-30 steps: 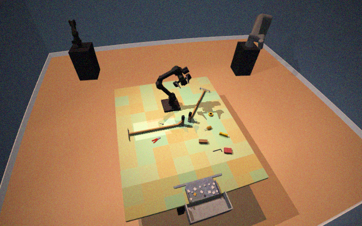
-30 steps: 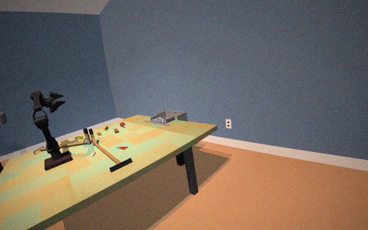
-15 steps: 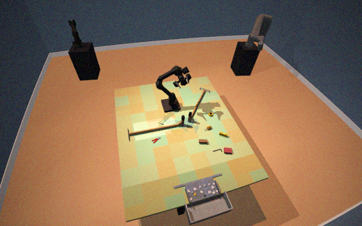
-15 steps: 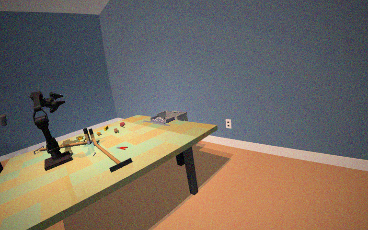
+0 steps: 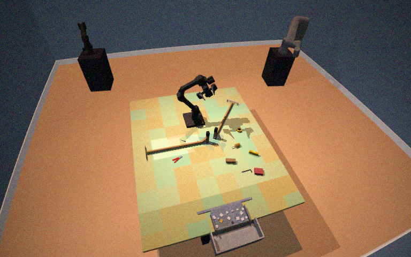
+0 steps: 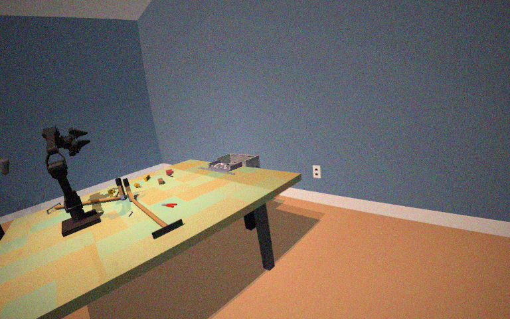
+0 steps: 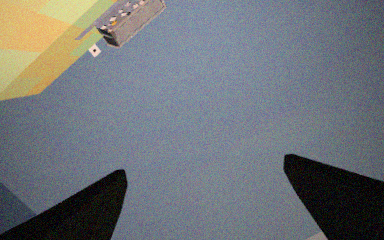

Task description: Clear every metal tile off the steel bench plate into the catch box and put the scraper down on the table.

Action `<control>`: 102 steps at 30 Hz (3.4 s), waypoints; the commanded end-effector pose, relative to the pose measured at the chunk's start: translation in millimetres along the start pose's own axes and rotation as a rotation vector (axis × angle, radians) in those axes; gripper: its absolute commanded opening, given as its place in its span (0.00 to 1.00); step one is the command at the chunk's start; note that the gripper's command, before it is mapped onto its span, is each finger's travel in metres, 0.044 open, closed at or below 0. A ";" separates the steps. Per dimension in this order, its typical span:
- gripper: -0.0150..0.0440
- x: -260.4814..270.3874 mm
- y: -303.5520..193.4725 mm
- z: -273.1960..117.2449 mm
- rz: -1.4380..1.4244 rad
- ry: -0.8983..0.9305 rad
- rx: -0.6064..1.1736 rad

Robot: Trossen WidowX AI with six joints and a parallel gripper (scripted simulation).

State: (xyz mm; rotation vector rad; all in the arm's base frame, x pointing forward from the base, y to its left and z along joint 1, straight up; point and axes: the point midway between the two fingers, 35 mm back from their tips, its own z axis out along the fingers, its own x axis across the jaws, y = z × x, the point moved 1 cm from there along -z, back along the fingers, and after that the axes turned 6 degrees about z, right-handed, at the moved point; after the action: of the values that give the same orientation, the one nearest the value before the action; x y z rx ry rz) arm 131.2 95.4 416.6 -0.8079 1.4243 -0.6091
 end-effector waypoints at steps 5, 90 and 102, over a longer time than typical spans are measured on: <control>1.00 -0.1 0.0 0.0 0.005 0.001 -0.002; 0.25 91.3 42.5 119.4 1.486 0.956 0.596; 0.25 117.5 41.7 135.7 1.716 1.049 0.815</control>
State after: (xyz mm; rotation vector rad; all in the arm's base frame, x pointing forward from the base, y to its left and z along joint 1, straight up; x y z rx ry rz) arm 265.3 49.4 310.2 1.4578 1.9317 -0.1098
